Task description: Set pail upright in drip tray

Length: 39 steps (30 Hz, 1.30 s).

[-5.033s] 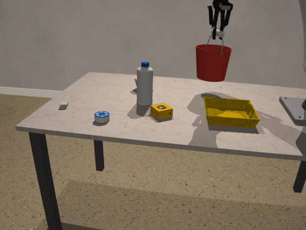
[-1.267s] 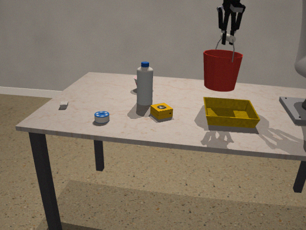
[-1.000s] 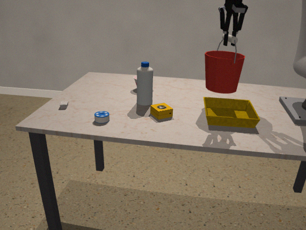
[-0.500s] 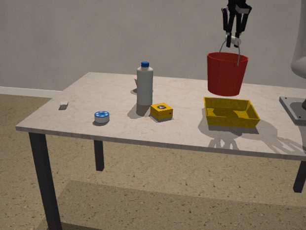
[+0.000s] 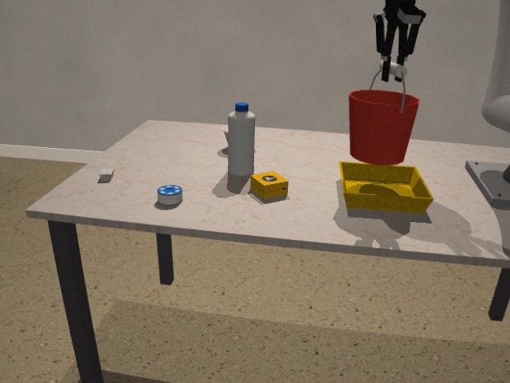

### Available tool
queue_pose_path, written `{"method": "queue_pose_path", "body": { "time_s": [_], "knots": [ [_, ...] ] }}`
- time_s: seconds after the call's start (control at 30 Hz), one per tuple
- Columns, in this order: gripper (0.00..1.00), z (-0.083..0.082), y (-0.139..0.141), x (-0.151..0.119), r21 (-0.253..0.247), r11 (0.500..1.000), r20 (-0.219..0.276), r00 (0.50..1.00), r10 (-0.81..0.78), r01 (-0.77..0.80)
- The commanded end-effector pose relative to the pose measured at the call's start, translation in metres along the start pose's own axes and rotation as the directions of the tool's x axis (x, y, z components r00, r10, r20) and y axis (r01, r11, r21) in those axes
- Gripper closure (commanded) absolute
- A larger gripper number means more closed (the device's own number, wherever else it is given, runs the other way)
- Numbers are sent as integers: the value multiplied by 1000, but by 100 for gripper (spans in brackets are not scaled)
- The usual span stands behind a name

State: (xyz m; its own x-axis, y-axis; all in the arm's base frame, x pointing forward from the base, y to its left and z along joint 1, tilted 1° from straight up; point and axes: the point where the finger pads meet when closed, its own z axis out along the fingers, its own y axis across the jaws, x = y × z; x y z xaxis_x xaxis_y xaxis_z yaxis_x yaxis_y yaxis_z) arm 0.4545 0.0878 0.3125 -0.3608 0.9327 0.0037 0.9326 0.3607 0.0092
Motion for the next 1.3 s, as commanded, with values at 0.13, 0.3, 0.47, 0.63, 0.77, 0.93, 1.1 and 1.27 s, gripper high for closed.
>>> {"method": "queue_pose_path", "body": {
  "time_s": [0.13, 0.3, 0.47, 0.63, 0.77, 0.93, 1.1, 1.27],
  "knots": [
    [90, -1, 1, 14, -2, 1000, 1, 1000, 0, 0],
    [90, -1, 2, 24, -2, 1000, 1, 1000, 0, 0],
    [90, -1, 3, 33, -2, 1000, 1, 1000, 0, 0],
    [90, -1, 3, 41, -2, 1000, 1, 1000, 0, 0],
    [90, -1, 4, 44, -2, 1000, 1, 1000, 0, 0],
    [90, -1, 4, 50, -2, 1000, 1, 1000, 0, 0],
    [90, -1, 4, 55, -2, 1000, 1, 1000, 0, 0],
    [90, -1, 5, 57, -2, 1000, 1, 1000, 0, 0]
  ]
}}
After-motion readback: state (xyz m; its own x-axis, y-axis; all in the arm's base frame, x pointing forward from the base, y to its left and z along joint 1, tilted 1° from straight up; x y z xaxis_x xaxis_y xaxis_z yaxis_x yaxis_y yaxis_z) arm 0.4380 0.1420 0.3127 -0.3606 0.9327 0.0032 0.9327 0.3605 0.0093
